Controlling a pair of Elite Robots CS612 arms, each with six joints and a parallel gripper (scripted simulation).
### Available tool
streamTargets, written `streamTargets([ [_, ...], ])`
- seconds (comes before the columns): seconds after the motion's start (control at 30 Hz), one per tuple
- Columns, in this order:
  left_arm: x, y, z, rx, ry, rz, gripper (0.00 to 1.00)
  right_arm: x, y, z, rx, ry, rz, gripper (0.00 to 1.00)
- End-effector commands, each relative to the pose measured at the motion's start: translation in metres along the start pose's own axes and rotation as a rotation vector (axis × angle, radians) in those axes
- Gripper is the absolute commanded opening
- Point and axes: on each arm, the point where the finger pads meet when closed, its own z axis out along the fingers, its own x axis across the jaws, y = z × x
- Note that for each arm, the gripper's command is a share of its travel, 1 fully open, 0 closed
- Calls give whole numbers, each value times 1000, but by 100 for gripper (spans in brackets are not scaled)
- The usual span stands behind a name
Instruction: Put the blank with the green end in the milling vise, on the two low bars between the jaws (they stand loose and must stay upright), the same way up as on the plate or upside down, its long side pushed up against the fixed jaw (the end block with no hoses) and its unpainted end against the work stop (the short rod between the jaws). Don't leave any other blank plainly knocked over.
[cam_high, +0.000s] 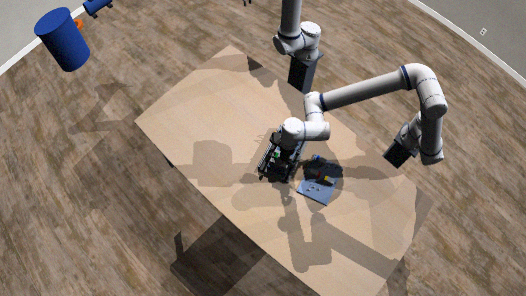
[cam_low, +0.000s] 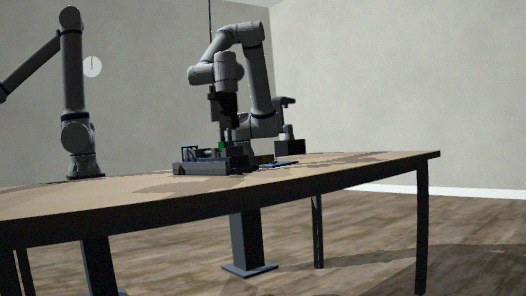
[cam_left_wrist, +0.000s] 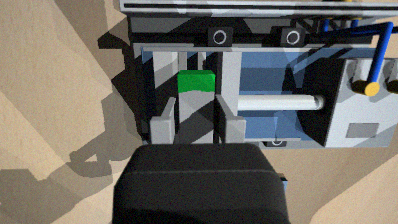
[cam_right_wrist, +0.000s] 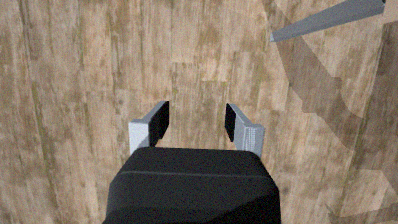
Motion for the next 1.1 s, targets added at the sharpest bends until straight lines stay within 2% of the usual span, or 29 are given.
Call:
streamTargets([
  [0.0, -1, 0, -2, 2, -1, 0, 0, 0, 1, -1, -2, 0, 0, 100],
  [1.07, -2, 2, -2, 2, -1, 0, 0, 0, 1, -1, -2, 0, 0, 100],
])
